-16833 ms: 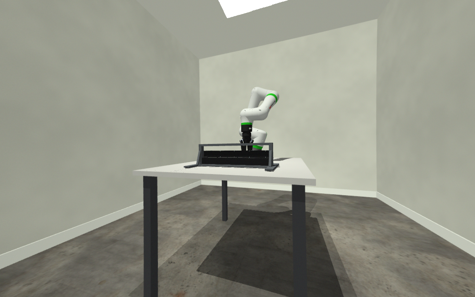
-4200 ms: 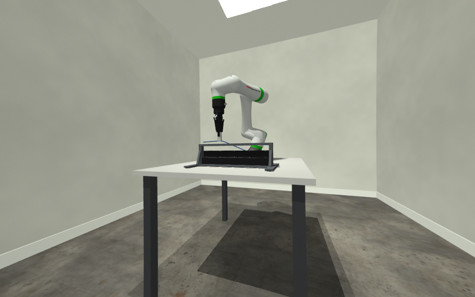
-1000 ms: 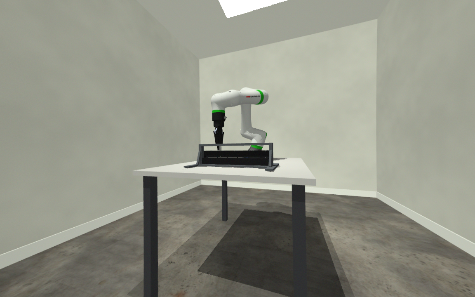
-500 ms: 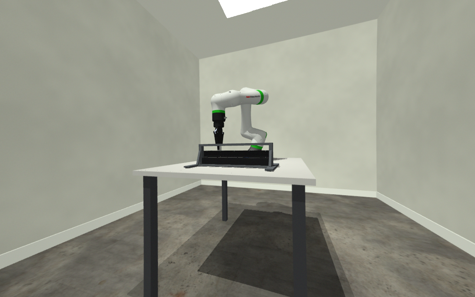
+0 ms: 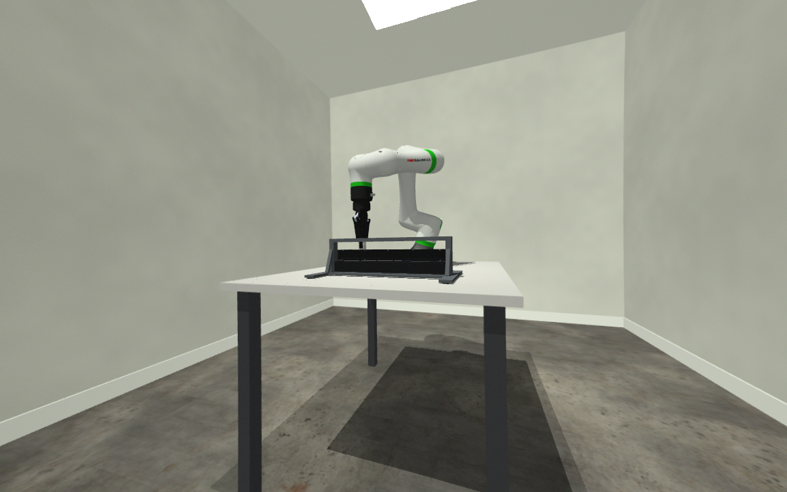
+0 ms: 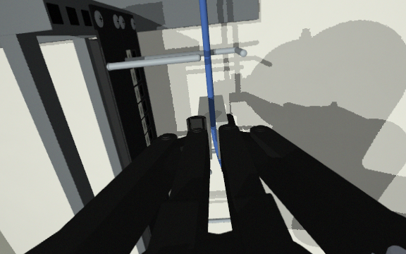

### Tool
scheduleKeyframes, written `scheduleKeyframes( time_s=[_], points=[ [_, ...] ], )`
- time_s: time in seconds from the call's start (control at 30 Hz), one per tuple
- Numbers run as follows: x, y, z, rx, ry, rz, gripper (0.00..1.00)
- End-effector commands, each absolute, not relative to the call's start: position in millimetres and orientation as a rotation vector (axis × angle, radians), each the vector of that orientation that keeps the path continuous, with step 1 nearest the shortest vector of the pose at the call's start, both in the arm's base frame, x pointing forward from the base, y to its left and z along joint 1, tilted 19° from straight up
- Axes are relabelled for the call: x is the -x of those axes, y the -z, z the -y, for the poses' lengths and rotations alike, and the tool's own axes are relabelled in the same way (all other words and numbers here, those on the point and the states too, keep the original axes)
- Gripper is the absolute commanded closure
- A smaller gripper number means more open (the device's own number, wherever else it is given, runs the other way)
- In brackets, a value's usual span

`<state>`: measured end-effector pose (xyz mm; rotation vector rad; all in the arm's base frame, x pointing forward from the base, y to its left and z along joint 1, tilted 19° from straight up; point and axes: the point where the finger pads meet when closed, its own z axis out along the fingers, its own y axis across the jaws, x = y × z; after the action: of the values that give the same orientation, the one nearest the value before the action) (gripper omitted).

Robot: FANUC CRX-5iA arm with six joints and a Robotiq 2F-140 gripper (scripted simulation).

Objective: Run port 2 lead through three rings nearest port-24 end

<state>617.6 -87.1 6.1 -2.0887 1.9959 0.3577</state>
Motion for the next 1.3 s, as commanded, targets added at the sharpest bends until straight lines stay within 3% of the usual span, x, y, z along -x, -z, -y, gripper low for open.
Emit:
scheduleKeyframes(
  time_s=[0.0, 1.27],
  points=[
    [-622, -6, 87, 2.088, -0.357, -1.996, 1.0],
    [-649, -6, 86, 2.088, -0.357, -1.996, 1.0]
  ],
)
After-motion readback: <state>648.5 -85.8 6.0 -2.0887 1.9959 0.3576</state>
